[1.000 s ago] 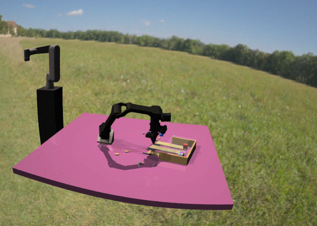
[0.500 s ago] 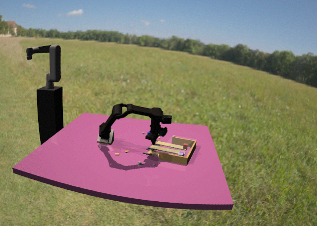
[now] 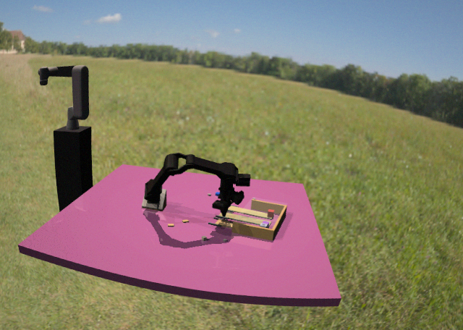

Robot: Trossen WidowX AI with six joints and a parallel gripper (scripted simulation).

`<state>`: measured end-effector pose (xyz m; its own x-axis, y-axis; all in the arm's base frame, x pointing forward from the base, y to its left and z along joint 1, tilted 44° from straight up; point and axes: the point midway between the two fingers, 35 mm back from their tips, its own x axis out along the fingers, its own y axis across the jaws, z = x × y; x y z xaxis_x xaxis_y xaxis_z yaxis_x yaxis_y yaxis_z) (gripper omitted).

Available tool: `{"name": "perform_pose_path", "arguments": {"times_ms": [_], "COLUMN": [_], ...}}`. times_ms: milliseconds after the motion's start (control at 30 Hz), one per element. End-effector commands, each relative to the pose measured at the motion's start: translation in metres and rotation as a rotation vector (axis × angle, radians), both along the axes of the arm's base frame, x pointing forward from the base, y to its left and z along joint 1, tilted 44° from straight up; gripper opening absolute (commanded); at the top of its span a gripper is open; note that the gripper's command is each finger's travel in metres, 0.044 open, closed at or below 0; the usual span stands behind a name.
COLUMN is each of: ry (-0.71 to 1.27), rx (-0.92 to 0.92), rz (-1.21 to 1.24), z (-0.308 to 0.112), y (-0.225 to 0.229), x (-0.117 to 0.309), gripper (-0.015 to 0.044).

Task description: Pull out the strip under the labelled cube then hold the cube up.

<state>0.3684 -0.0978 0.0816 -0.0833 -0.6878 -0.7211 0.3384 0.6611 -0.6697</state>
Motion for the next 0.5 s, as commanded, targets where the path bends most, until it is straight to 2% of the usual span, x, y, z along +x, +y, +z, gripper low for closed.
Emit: {"name": "perform_pose_path", "arguments": {"times_ms": [0, 467], "ry": [0.007, 0.008], "rx": [-0.004, -0.006], "rz": [0.004, 0.003], "z": [-0.006, -0.021], "y": [-0.005, -0.021], "x": [-0.002, -0.007], "gripper": [0.0, 0.0]}}
